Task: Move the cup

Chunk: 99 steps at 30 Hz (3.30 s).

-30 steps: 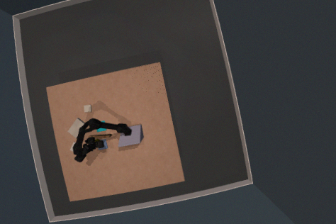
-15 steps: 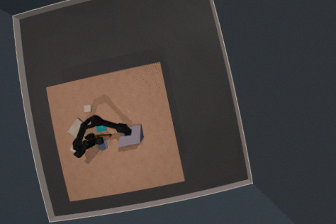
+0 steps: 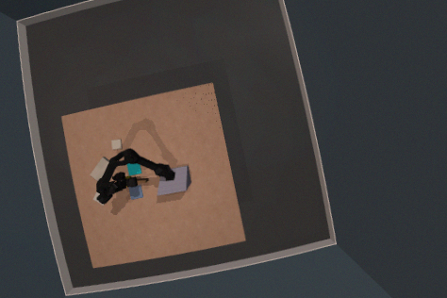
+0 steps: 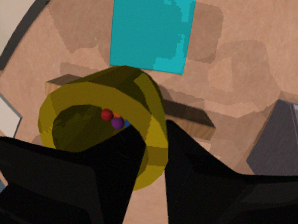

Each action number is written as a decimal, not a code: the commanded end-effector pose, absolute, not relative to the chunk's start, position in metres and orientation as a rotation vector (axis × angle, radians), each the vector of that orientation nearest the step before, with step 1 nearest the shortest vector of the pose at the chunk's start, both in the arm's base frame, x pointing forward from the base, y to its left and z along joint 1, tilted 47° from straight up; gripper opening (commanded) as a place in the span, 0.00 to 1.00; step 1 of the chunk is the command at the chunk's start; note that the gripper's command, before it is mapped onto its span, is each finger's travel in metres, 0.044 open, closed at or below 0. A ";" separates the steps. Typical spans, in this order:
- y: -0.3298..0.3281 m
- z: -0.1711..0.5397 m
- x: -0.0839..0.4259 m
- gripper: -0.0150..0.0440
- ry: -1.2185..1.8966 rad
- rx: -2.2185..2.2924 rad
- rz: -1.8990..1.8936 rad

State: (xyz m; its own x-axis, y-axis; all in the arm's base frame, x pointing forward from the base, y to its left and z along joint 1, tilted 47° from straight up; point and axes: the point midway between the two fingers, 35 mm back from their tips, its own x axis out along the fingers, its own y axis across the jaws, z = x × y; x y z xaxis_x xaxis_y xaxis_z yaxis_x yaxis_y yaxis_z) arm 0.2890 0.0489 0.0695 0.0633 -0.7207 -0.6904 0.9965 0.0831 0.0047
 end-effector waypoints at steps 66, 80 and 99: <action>-0.033 0.089 0.287 0.25 0.607 0.561 -1.404; -0.048 0.077 0.288 0.25 0.605 0.560 -1.404; -0.052 0.073 0.288 0.25 0.604 0.566 -1.407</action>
State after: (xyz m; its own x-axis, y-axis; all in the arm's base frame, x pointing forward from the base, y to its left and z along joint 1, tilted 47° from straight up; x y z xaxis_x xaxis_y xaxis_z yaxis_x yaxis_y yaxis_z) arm 0.2878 -0.0520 0.0728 0.0659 -0.7242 -0.6864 0.9964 0.0847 0.0062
